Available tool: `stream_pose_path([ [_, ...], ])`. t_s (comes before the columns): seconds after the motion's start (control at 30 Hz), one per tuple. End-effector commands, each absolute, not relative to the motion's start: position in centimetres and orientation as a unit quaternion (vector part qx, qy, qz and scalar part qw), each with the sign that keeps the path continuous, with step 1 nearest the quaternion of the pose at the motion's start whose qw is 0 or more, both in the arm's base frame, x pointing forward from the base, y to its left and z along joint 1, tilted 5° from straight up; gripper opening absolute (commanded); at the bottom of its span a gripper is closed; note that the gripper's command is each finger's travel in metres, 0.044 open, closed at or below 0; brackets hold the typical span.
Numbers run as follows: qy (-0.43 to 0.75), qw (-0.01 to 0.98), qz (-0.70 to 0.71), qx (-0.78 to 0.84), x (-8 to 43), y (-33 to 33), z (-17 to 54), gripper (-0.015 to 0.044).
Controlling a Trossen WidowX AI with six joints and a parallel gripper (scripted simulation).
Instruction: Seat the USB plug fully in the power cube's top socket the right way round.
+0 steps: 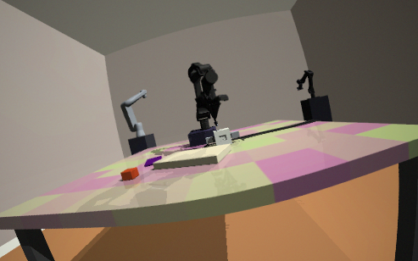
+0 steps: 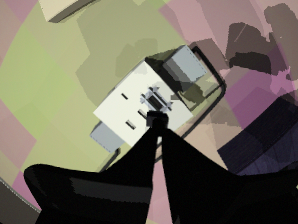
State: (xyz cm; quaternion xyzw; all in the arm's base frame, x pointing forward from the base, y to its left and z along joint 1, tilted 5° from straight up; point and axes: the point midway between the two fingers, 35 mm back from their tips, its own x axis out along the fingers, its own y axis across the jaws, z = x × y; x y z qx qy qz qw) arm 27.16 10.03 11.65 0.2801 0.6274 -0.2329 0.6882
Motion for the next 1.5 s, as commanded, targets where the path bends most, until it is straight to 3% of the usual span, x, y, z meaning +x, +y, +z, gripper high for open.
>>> stream_pose_path([
  [0.0, 0.613, 0.670, -0.271, 0.321, 27.13, 10.01, 11.61, 0.0000],
  [0.73, 0.514, 0.555, -0.429, 0.493, 27.13, 10.01, 11.60, 0.0000],
  [1.47, 0.513, 0.557, -0.429, 0.493, 27.17, 10.03, 11.54, 0.0000],
])
